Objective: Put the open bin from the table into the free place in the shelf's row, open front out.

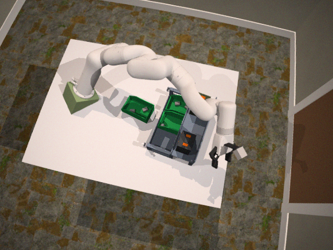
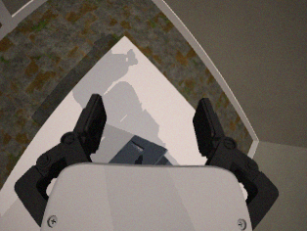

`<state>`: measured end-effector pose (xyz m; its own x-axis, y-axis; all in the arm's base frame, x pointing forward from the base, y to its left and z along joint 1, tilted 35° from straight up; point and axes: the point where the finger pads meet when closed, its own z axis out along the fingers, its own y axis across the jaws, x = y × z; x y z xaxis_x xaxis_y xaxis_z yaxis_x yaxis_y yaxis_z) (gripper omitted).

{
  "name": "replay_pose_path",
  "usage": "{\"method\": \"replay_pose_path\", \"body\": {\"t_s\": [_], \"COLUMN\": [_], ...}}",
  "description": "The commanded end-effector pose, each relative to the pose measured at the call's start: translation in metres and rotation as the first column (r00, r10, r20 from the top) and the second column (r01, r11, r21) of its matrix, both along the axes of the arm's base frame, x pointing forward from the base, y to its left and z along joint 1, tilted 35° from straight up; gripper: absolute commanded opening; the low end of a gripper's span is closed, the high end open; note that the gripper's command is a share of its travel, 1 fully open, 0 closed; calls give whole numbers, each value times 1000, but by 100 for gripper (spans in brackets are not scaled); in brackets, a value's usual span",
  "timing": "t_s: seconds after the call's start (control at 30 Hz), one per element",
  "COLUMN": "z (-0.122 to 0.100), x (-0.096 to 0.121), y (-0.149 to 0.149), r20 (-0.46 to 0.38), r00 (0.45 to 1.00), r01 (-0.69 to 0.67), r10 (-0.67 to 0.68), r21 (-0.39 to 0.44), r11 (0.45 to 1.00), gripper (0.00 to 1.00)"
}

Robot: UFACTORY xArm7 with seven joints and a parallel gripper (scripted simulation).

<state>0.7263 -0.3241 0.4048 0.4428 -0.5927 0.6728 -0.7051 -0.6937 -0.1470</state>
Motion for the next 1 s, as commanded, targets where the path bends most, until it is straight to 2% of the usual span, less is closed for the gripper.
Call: {"method": "replay_pose_path", "body": {"t_s": [0.0, 0.77, 0.93, 0.97], "z": [3, 3, 36, 36], "x": [-1, -1, -16, -16], "y": [-2, -2, -19, -19], "r20": [5, 5, 5, 5], "r00": [1000, 1000, 1000, 1000], "r01": [2, 2, 2, 2], "r10": [-2, -2, -2, -2], "r21": [-3, -3, -3, -3], "r11": [1000, 1000, 1000, 1000], "gripper": [100, 100, 100, 100]}}
